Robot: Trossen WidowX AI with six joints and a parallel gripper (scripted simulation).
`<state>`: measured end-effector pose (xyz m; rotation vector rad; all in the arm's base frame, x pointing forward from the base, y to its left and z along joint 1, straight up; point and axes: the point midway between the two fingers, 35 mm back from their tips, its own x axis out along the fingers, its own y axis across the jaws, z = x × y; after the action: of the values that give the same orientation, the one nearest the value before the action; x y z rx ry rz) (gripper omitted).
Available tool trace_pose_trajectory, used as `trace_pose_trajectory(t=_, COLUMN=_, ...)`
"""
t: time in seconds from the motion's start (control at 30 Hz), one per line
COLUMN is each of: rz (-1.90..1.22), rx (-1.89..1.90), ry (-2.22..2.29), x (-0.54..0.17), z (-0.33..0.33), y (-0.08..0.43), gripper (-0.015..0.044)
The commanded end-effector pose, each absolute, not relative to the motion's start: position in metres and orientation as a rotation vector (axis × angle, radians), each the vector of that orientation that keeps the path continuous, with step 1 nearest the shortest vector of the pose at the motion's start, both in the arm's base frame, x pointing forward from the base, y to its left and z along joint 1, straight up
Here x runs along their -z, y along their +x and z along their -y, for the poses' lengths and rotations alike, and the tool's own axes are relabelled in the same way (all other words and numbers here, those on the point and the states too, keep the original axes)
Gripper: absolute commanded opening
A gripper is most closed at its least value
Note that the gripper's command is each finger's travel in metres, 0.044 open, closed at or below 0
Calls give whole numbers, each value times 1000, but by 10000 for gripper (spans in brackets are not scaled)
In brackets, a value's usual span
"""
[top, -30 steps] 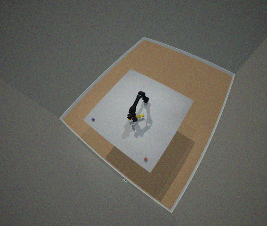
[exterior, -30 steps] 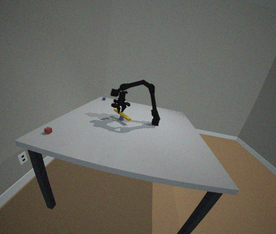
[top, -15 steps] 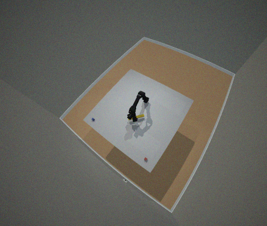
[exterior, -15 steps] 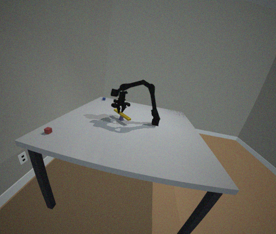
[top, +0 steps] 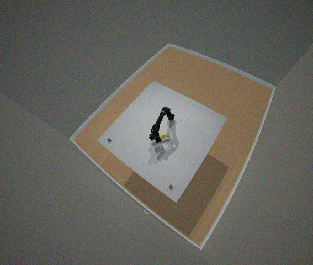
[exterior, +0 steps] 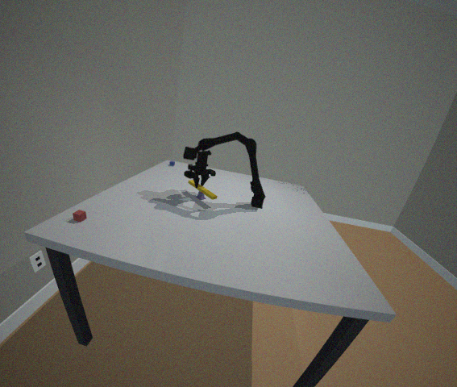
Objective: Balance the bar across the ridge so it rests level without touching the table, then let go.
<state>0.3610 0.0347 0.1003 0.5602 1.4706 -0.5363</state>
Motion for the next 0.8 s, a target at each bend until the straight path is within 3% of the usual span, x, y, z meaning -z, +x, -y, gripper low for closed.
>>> trace_pose_trajectory(t=0.0, rz=-1469, rx=539, ry=562, x=-99, z=-35, y=361, gripper=0)
trace_pose_trajectory(t=0.77, rz=-1469, rx=539, ry=562, x=-97, z=-34, y=361, gripper=0)
